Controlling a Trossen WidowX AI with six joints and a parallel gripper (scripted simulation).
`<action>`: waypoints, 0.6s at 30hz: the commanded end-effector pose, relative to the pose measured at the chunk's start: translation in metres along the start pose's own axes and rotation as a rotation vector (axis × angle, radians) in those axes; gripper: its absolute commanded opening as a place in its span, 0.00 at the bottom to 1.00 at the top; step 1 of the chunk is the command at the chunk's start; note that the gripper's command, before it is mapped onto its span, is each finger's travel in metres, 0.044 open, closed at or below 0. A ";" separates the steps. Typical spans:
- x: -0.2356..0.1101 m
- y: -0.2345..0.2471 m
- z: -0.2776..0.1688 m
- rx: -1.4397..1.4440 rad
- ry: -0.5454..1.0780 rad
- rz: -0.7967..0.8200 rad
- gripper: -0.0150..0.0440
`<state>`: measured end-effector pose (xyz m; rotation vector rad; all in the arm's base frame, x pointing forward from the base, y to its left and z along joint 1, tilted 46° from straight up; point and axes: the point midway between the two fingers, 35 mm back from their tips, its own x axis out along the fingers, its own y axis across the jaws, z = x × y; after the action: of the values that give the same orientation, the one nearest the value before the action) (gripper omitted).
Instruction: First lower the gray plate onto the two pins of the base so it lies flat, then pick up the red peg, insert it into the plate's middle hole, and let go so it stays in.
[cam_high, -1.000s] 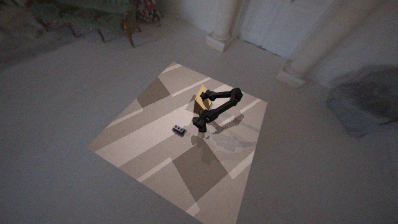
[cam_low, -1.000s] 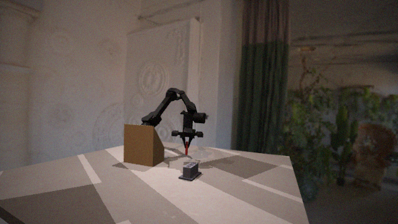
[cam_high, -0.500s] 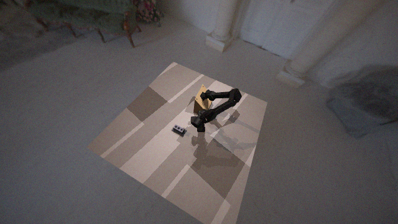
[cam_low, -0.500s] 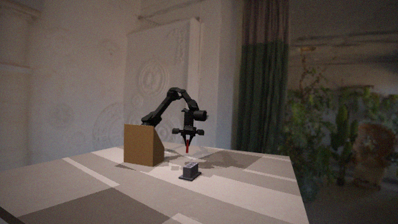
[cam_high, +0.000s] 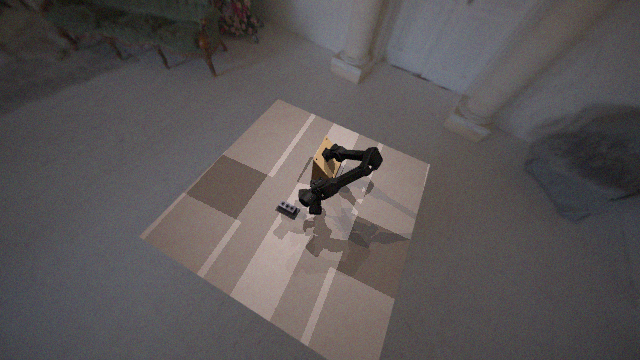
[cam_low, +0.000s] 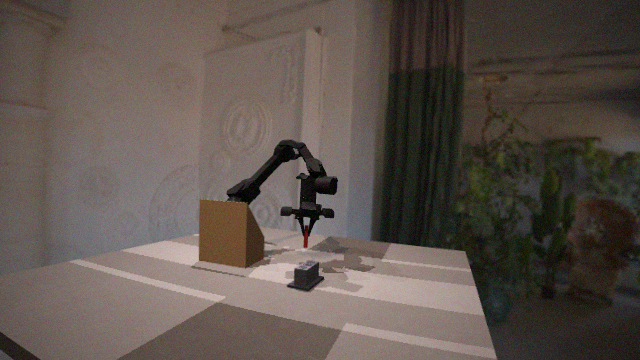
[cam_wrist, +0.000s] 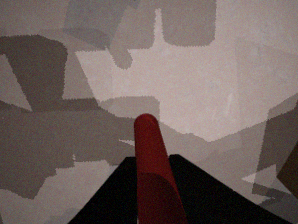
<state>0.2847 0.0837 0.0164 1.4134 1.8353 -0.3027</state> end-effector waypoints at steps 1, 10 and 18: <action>-0.003 0.005 0.013 -0.009 -0.009 0.006 0.25; -0.004 0.010 0.041 -0.011 -0.010 0.007 0.25; -0.004 0.011 0.066 -0.016 -0.012 0.008 0.25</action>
<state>0.3163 0.0523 -0.0164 1.4110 1.8299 -0.2986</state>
